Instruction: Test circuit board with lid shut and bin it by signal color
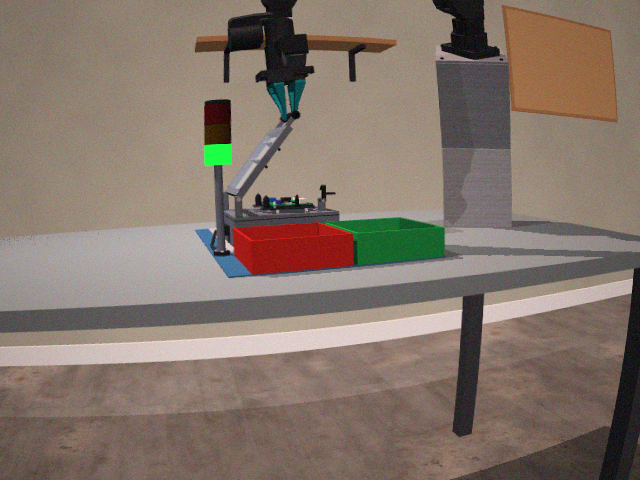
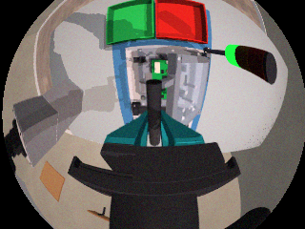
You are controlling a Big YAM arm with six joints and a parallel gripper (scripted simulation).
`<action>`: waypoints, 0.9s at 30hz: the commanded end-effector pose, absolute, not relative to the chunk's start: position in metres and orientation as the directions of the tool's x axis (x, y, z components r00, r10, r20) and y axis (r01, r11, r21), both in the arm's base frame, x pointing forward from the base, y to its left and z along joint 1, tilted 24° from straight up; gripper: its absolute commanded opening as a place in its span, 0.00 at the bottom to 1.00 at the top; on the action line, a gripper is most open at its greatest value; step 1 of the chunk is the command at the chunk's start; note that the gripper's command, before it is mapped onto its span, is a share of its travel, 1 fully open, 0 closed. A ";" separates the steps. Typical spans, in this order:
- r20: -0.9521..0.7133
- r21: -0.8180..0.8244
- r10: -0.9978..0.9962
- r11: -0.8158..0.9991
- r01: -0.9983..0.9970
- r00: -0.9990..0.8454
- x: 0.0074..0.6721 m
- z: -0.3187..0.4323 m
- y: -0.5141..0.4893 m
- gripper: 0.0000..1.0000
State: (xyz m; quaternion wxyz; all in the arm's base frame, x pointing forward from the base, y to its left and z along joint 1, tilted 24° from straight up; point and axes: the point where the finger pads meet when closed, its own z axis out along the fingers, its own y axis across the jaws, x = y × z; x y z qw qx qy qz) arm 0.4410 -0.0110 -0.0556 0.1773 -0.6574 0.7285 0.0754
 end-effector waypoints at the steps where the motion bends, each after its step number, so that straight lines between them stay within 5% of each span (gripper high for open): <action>1: -0.345 -0.293 -0.937 0.166 -0.942 -0.058 0.504 -0.001 -0.038 0.00; 27: -0.345 -0.293 -0.937 0.166 -0.942 -0.058 0.506 0.000 -0.038 0.00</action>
